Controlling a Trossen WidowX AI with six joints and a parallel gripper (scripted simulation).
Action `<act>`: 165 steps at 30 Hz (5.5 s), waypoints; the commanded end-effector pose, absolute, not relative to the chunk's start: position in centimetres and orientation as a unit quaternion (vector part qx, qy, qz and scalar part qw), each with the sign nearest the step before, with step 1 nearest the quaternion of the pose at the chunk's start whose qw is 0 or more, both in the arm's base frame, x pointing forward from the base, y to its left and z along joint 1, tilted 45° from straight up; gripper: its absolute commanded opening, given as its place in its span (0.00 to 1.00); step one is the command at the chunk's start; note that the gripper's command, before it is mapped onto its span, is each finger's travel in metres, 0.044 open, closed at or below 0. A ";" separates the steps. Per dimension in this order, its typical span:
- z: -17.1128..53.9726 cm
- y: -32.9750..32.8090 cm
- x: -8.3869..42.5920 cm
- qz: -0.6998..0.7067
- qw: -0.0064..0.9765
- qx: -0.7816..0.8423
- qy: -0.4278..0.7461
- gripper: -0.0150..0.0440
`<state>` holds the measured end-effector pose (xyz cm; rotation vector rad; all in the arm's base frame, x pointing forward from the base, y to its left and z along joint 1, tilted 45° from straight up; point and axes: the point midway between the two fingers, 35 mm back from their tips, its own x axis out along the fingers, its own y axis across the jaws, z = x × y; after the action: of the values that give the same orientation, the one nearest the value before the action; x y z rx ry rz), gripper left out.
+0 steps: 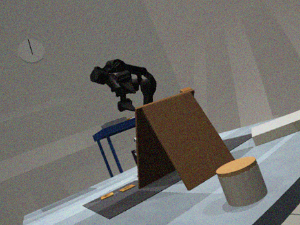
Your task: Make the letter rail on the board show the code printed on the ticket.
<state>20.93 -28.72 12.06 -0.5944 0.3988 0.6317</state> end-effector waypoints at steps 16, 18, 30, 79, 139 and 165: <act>15.2 -16.3 26.9 0.264 0.877 0.125 0.381 0.83; 15.4 -15.1 27.2 0.255 0.867 0.157 0.398 0.83; 16.3 -7.9 27.6 0.179 0.783 0.339 0.489 0.83; 14.4 12.2 15.7 -0.348 0.166 0.742 0.549 0.83; 10.7 15.8 16.8 -0.347 0.165 0.742 0.549 0.83; 11.0 15.7 16.7 -0.347 0.165 0.742 0.549 0.52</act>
<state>16.70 15.82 10.81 -2.6125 -1.9396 1.2179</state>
